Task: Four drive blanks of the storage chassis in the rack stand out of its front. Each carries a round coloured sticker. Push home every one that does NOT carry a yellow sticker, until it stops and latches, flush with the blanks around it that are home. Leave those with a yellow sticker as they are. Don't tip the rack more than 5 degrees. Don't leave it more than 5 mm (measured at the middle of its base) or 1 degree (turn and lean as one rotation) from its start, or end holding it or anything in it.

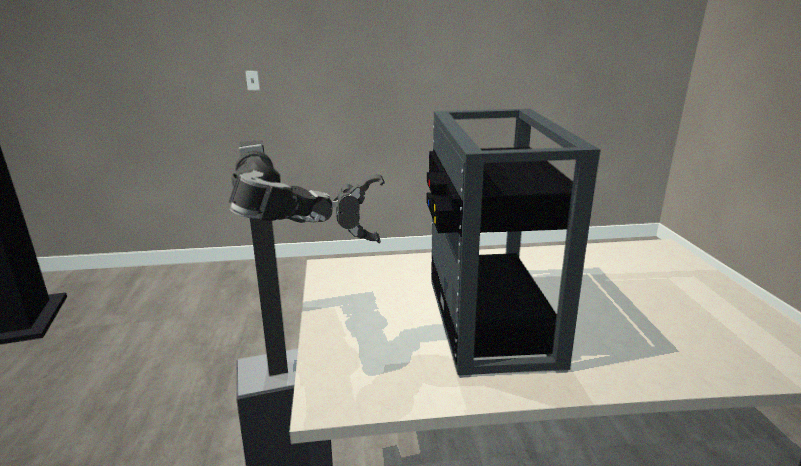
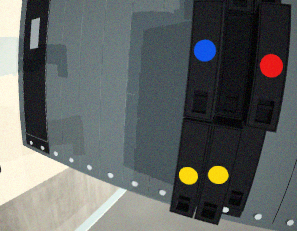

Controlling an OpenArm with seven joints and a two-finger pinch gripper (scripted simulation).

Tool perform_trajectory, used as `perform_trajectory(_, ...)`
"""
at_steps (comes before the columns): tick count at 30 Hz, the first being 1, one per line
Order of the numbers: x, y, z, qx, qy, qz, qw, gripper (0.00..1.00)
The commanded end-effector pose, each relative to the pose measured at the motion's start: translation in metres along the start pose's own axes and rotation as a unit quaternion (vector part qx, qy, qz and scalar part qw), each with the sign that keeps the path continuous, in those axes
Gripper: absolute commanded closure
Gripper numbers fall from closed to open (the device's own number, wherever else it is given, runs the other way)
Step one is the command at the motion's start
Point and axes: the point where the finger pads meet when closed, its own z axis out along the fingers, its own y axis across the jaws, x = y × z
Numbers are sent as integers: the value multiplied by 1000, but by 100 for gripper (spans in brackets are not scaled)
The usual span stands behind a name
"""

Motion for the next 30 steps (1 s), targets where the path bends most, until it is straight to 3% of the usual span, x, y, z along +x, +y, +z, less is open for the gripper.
perform_trajectory(1, -1, 4, 0, -12, -3, 5, 1000, 0)
perform_trajectory(11, -13, 15, -6, -39, -24, 13, 999, 0)
perform_trajectory(30, -15, 17, -7, -43, -28, 14, 999, 0)
